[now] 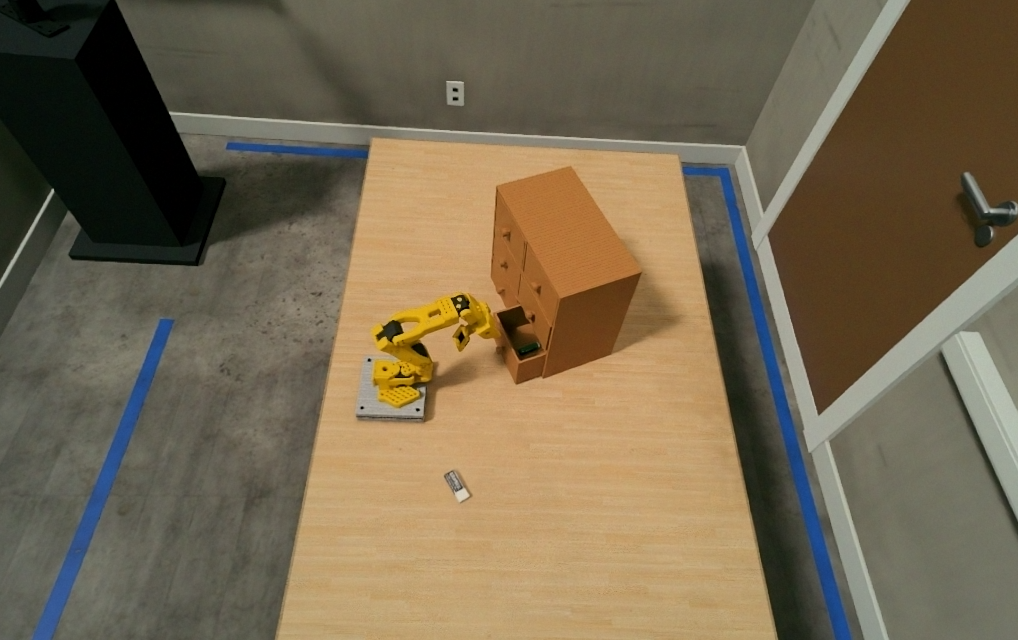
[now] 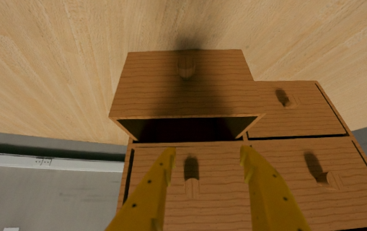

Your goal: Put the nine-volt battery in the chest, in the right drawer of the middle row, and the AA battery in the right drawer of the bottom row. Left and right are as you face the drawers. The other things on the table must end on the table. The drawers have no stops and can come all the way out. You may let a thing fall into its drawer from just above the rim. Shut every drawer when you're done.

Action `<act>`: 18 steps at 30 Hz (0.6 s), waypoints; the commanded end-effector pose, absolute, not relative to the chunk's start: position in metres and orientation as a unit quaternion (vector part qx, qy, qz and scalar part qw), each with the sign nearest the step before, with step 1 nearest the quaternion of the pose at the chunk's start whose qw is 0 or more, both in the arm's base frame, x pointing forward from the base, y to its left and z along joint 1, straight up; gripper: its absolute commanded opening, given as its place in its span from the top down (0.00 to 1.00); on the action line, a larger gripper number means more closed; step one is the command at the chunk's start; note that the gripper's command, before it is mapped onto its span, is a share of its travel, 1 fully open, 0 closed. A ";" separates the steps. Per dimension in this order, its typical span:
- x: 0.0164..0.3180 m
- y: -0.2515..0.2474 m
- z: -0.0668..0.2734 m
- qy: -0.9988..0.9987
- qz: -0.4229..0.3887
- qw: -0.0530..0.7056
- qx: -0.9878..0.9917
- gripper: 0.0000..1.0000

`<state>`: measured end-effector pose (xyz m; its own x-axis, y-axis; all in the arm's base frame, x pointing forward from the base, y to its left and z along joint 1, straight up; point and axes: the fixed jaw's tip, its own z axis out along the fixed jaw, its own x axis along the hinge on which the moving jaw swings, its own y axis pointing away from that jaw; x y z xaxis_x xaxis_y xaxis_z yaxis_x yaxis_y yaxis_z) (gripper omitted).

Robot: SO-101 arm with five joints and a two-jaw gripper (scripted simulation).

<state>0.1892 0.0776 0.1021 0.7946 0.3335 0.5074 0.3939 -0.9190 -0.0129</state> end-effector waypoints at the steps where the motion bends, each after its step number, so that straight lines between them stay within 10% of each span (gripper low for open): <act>1: 0.185 0.077 0.101 -0.190 -0.252 0.060 -0.947 0.75; 18: 0.157 0.065 0.114 -0.188 -0.332 0.080 -0.921 0.75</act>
<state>0.1646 0.0663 0.1137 0.7268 0.3010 0.6174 0.3948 -0.9186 -0.0169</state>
